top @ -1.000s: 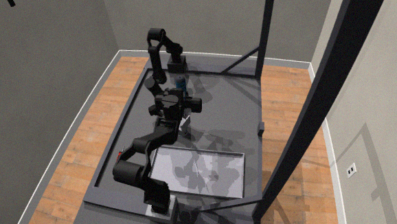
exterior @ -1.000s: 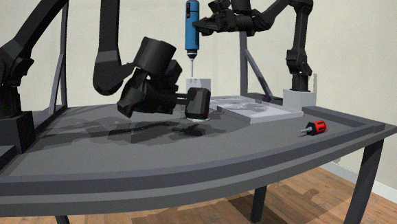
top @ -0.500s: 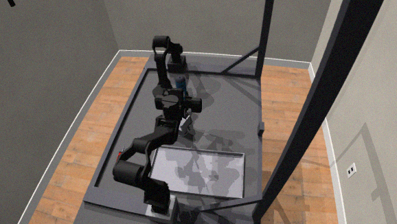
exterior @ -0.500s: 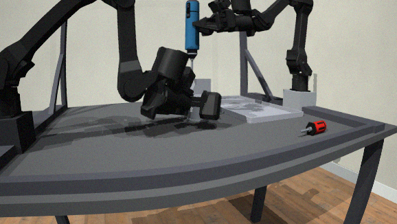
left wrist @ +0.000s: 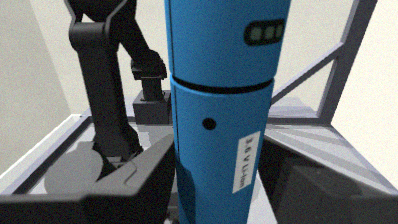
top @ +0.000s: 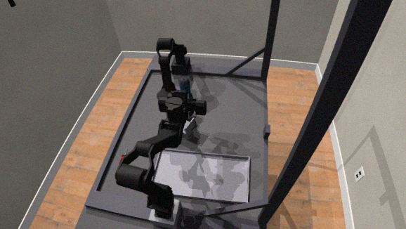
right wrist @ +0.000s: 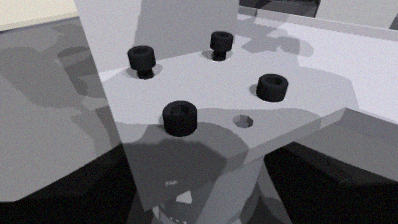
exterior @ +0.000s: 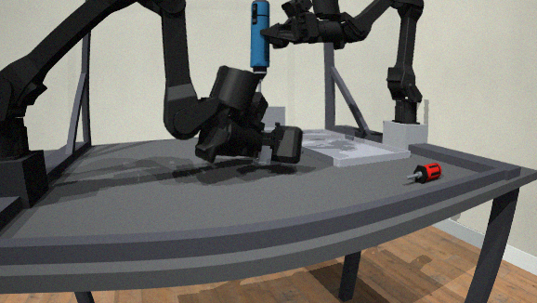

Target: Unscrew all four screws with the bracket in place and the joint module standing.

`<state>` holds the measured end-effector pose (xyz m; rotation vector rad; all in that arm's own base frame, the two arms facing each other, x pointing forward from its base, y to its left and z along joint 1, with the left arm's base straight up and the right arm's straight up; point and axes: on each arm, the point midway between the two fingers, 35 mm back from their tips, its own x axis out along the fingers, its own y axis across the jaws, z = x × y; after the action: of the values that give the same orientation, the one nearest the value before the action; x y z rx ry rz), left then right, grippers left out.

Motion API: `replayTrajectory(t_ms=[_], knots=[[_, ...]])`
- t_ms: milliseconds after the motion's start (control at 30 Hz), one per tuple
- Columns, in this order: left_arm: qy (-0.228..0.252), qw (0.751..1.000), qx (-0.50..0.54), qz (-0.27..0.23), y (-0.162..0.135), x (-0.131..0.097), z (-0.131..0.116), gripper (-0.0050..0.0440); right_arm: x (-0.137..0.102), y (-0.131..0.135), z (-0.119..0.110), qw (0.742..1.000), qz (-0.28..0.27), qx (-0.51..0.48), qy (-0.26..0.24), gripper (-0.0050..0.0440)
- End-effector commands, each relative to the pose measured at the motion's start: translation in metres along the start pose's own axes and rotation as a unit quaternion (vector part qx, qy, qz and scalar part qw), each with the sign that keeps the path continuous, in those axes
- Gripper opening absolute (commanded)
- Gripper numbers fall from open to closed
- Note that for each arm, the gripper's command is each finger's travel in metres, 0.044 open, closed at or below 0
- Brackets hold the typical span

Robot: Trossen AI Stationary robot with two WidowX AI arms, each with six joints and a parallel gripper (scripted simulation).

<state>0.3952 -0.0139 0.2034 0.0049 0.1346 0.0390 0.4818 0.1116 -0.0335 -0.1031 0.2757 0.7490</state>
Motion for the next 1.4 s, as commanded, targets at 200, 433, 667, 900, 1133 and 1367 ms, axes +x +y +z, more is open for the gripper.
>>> replayTrajectory(t_ms=[200, 433, 667, 900, 1133, 1367], knots=[[-0.043, 0.999, -0.001, 0.001, 0.008, -0.005, 0.029, 0.0161, 0.000, -0.004, 0.020, 1.000, -0.004, -0.014, -0.018, 0.0238], [-0.036, 0.999, 0.000, 0.001, 0.031, -0.012, 0.011, 0.0161, 0.000, -0.003, 0.016, 1.000, -0.003, -0.011, -0.015, 0.0242], [-0.036, 0.999, 0.001, 0.001, 0.047, -0.017, 0.002, 0.0161, 0.000, -0.003, 0.016, 1.000, -0.003, -0.011, -0.015, 0.0242], [-0.042, 0.999, 0.001, 0.001, 0.050, -0.016, 0.006, 0.0161, 0.000, -0.003, 0.016, 1.000, -0.003, -0.011, -0.015, 0.0242], [-0.042, 0.999, 0.001, 0.002, 0.050, -0.016, 0.006, 0.0161, 0.000, -0.003, 0.016, 1.000, -0.003, -0.011, -0.015, 0.0242], [-0.026, 1.000, 0.000, 0.002, 0.047, -0.014, -0.021, 0.0161, 0.000, -0.003, 0.016, 1.000, -0.003, -0.011, -0.015, 0.0242]])
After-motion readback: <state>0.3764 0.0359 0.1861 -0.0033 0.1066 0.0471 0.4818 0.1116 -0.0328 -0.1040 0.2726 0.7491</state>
